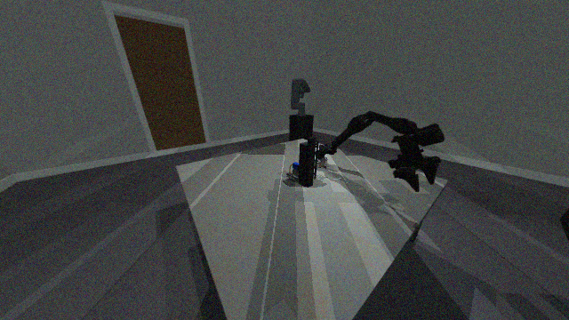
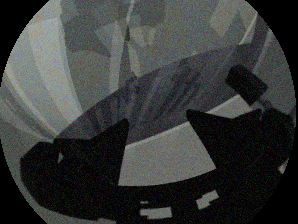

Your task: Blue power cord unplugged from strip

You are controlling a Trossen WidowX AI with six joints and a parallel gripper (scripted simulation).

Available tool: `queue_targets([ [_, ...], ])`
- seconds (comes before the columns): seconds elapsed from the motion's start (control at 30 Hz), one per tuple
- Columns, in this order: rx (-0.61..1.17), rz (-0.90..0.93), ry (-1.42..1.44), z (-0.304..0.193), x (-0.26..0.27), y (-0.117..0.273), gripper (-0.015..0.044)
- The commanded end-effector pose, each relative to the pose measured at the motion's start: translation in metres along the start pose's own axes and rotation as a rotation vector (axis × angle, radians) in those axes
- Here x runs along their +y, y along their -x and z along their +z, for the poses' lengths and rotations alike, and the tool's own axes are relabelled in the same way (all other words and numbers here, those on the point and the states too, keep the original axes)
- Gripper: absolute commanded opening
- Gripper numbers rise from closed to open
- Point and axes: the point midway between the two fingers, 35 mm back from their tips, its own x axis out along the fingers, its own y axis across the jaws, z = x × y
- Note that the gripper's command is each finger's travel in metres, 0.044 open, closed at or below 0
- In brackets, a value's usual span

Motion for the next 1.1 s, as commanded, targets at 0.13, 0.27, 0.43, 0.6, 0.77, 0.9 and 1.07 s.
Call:
queue_targets([
  [0.13, -0.029, 0.05, -0.146, 0.009, 0.024, -0.006, 0.0269],
  [0.27, -0.065, 0.151, -0.429, 0.029, 0.07, -0.012, 0.0164],
  [0.43, -0.075, 0.309, -0.854, 0.061, 0.136, -0.01, 0.016],
  [0.6, -0.028, 0.482, -1.316, 0.1, 0.202, 0.006, 0.016],
  [0.77, 0.06, 0.624, -1.706, 0.136, 0.251, 0.027, 0.016],
  [0.9, 0.16, 0.728, -2.009, 0.165, 0.284, 0.049, 0.016],
  [1.07, 0.335, 0.845, -2.393, 0.204, 0.319, 0.08, 0.016],
])
